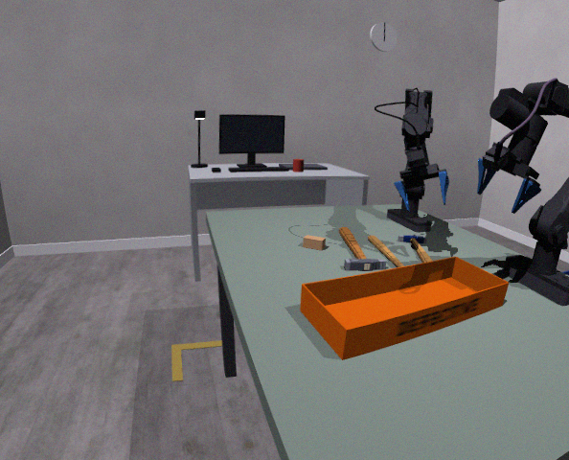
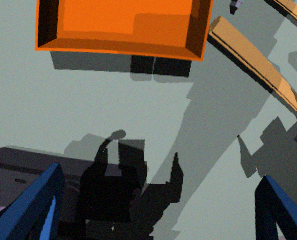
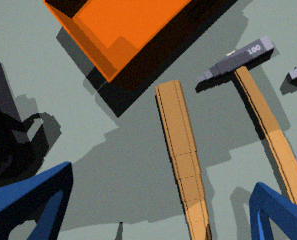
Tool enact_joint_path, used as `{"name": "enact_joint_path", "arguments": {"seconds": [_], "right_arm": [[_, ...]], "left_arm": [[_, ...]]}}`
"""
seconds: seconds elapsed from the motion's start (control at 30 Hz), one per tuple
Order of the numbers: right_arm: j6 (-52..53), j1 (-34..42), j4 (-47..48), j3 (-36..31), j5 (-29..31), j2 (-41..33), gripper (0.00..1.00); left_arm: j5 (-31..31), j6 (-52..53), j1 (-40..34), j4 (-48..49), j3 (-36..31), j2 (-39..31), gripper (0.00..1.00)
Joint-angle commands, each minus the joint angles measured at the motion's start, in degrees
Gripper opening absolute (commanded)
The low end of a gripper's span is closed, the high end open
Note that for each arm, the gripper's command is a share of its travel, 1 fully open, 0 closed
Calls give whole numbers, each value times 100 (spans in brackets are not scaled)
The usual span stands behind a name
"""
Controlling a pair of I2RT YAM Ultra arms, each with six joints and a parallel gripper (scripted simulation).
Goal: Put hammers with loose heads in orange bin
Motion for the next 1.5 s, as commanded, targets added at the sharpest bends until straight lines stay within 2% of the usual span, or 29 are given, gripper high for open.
{"name": "enact_joint_path", "arguments": {"seconds": [0.0,0.57,0.73,0.77,1.03,1.1,1.47], "right_arm": [[-13,1,43,97,-18,-91,100],[-1,1,26,41,-3,-38,100],[-763,42,-720,-76,184,-90,43],[-1040,54,-939,-121,227,-119,41],[-2740,222,-1893,-443,662,-184,41],[-2740,222,-1893,-443,662,-184,41],[-5311,591,-2402,-935,1191,-277,41]], "left_arm": [[-17,14,0,5,42,-36,100],[1,1,0,10,21,-2,100],[1,1,0,10,21,-2,100],[1,1,0,10,21,-2,100],[1,1,0,10,21,-2,100],[1,1,0,10,21,-2,100],[1,1,0,10,21,-2,100]]}}
